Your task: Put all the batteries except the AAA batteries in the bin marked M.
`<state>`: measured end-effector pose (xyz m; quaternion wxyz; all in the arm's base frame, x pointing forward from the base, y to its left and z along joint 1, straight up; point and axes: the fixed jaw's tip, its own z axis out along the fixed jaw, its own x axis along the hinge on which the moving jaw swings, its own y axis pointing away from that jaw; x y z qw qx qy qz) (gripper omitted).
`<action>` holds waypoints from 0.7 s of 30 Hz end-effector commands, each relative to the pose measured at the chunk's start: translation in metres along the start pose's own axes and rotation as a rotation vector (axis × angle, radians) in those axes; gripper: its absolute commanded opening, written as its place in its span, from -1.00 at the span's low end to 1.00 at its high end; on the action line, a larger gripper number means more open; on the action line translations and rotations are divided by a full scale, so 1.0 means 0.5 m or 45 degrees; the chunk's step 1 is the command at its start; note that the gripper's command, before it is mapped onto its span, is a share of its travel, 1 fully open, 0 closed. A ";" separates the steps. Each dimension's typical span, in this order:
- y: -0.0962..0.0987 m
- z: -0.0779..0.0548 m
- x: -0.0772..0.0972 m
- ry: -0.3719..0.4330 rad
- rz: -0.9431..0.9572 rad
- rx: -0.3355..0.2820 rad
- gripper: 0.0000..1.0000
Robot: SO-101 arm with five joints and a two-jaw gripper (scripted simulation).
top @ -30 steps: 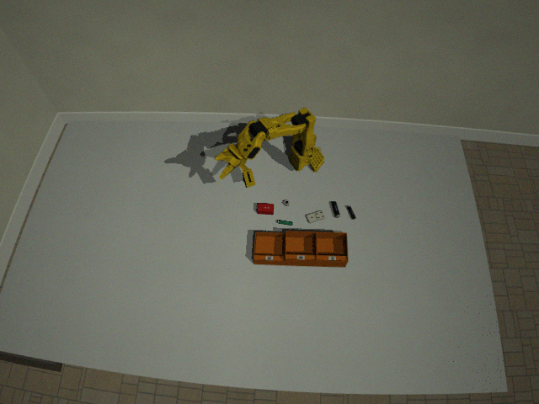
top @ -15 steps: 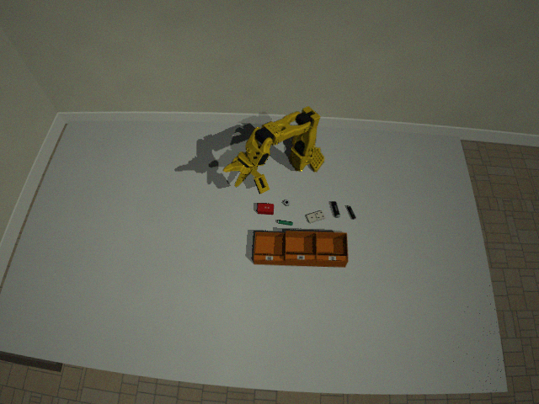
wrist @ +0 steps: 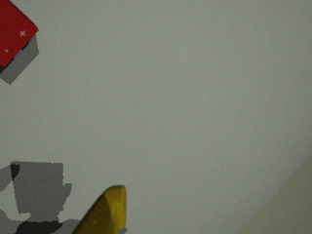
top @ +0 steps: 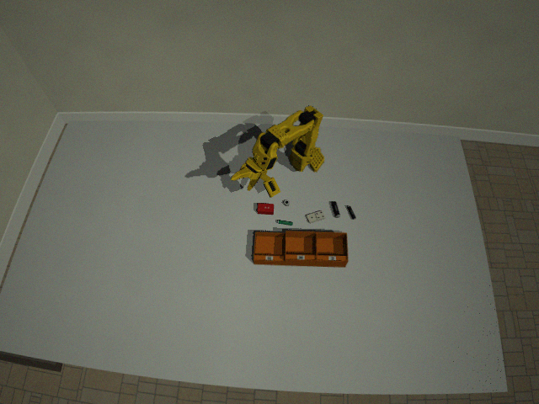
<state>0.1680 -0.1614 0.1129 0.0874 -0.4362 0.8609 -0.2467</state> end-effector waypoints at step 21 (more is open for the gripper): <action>0.061 0.006 -0.038 -0.053 0.022 -0.137 1.00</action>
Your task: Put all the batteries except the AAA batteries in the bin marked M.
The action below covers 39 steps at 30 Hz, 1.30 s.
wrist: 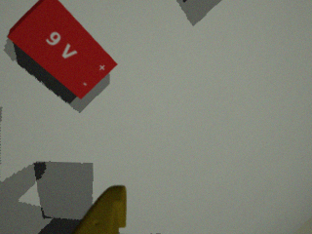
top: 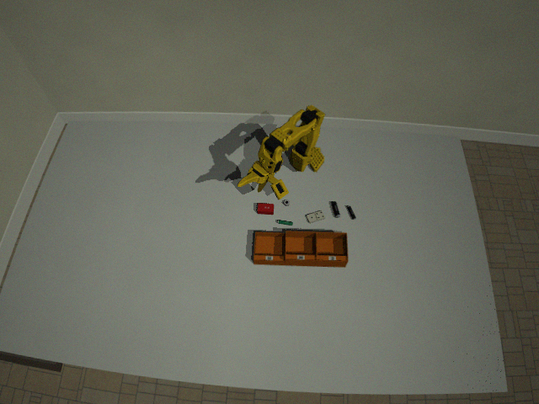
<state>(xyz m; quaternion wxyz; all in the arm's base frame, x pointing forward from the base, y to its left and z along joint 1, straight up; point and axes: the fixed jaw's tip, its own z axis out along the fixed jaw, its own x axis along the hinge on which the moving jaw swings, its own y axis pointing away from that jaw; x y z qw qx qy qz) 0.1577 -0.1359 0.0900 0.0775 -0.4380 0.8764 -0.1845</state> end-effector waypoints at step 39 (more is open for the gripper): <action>0.056 0.004 -0.036 -0.042 0.016 -0.082 1.00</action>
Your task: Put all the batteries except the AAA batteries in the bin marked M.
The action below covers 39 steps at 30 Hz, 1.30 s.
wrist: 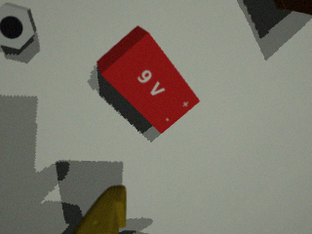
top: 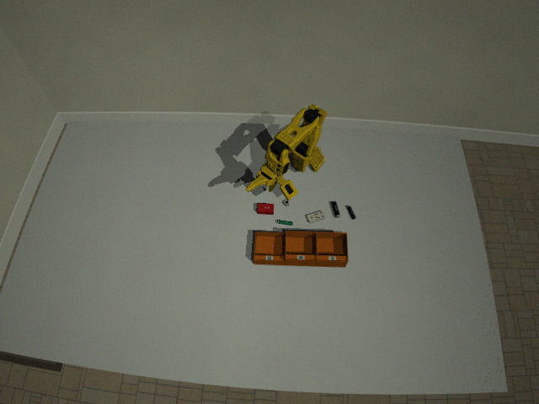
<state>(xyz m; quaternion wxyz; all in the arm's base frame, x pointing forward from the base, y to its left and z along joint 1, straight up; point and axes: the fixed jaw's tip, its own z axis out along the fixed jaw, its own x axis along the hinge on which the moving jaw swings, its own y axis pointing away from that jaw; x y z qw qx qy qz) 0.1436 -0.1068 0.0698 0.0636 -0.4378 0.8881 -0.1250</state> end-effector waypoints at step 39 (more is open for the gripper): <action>-0.025 -0.013 -0.027 -0.027 0.200 0.025 0.77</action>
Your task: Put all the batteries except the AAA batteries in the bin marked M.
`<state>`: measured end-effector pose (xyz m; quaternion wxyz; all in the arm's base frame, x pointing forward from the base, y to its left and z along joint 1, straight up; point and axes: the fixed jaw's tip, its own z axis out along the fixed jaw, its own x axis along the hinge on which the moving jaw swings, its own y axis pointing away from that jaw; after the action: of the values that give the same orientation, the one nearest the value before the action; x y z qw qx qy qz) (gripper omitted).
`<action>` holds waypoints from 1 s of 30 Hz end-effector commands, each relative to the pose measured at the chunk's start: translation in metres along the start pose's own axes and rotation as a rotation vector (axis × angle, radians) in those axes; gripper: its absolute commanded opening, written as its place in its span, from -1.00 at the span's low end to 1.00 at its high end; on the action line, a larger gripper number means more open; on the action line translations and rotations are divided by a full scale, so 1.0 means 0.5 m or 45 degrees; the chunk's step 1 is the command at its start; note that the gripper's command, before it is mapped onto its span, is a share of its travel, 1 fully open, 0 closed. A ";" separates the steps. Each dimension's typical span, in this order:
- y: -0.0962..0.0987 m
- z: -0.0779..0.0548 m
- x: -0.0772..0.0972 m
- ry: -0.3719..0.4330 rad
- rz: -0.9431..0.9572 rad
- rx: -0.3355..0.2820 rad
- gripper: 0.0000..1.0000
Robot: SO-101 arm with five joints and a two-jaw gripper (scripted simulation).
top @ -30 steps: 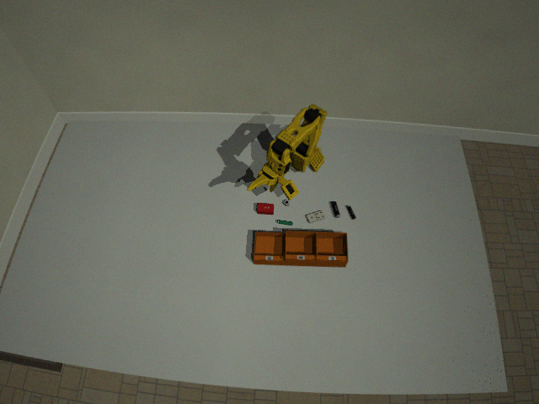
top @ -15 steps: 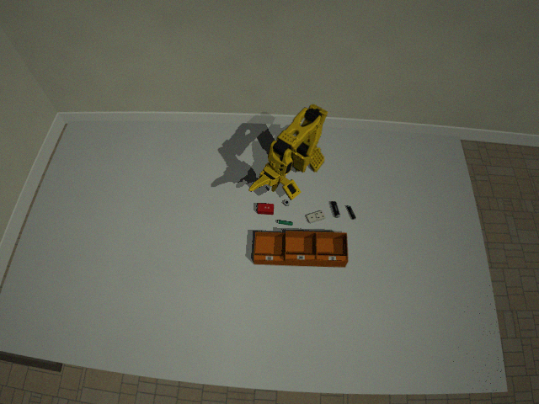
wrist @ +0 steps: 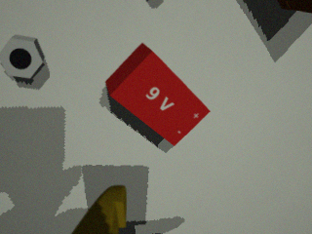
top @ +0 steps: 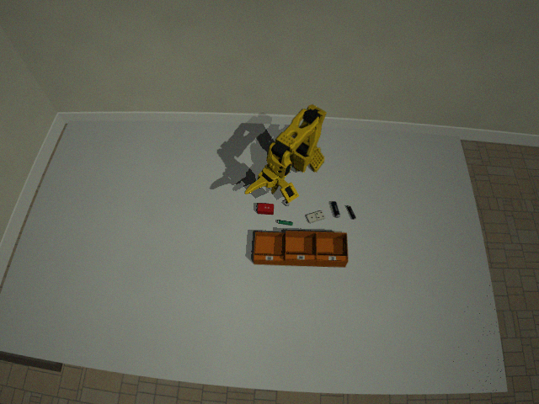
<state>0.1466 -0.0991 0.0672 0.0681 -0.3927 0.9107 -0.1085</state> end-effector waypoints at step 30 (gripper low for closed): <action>-0.209 -0.057 -0.176 -0.293 1.265 0.150 -0.64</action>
<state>0.2586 -0.1023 0.1087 0.2166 0.0403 0.9720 -0.0823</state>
